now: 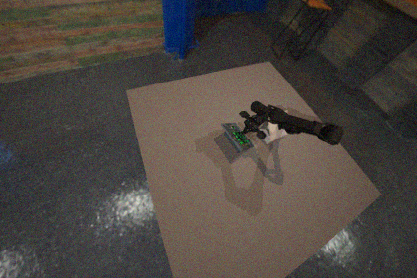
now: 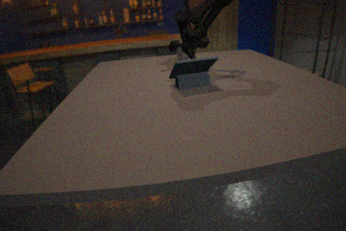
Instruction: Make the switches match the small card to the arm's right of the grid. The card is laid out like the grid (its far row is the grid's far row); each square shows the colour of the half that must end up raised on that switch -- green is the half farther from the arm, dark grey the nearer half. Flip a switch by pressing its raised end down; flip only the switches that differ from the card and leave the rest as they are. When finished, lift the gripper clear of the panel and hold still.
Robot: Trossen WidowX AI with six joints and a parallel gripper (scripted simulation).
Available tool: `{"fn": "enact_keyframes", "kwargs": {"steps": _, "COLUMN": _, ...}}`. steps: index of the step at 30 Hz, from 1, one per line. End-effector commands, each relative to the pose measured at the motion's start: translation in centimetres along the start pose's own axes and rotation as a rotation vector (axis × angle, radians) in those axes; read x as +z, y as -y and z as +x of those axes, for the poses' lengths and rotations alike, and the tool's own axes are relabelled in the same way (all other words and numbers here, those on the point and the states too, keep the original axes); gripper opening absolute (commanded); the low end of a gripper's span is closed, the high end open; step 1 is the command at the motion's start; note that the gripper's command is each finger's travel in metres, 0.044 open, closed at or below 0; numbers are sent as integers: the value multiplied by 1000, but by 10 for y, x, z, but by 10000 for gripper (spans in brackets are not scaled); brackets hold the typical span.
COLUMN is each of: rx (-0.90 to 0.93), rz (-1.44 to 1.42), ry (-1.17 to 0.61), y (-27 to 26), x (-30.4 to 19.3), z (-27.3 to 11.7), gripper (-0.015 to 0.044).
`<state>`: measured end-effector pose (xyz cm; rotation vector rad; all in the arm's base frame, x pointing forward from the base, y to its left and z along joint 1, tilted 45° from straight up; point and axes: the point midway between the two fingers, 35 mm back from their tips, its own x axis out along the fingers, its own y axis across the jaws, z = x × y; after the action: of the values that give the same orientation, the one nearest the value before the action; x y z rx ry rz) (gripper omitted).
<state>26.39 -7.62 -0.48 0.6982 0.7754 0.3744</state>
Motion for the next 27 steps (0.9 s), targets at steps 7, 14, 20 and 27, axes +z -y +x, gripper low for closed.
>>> {"fn": "enact_keyframes", "kwargs": {"steps": 7, "rx": 0, "rz": 7, "ry": -7, "y": 0, "x": -2, "z": 13, "gripper": 0}}
{"fn": "enact_keyframes", "kwargs": {"steps": 14, "rx": 0, "rz": 7, "ry": -7, "y": 0, "x": -2, "z": 13, "gripper": 0}}
{"fn": "enact_keyframes", "kwargs": {"steps": 20, "rx": 0, "rz": 7, "ry": -7, "y": 0, "x": -2, "z": 13, "gripper": 0}}
{"fn": "enact_keyframes", "kwargs": {"steps": 27, "rx": 0, "rz": 7, "ry": -7, "y": 0, "x": -2, "z": 13, "gripper": 0}}
